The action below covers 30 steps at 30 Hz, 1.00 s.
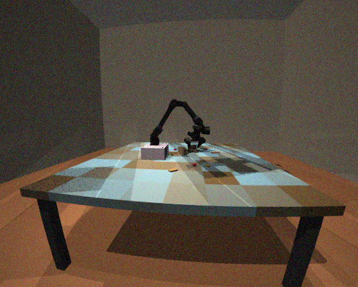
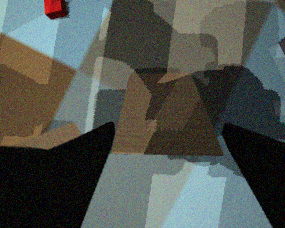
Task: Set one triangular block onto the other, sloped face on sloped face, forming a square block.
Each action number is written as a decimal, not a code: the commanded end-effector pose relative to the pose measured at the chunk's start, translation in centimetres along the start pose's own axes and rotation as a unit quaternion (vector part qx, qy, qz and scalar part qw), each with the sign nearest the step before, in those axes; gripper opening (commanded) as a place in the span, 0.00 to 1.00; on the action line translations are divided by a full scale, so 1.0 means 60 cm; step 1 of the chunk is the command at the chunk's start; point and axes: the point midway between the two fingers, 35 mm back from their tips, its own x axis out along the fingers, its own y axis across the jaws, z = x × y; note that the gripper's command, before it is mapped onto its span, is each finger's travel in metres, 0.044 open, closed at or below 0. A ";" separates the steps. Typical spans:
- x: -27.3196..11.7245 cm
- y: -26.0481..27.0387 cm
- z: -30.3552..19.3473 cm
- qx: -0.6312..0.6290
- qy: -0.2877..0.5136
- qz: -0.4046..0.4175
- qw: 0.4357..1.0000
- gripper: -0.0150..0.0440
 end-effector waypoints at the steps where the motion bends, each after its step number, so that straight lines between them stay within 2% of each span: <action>1: 0.013 0.003 0.000 0.004 -0.002 0.002 1.000 1.00; 16: 0.048 0.008 0.002 0.004 -0.003 0.003 1.000 1.00; 21: 0.048 0.008 0.002 0.004 -0.003 0.003 1.000 0.78; 28: 0.048 0.008 0.002 0.004 -0.003 0.003 1.000 0.70; 30: 0.048 0.008 0.002 0.004 -0.003 0.003 1.000 0.61</action>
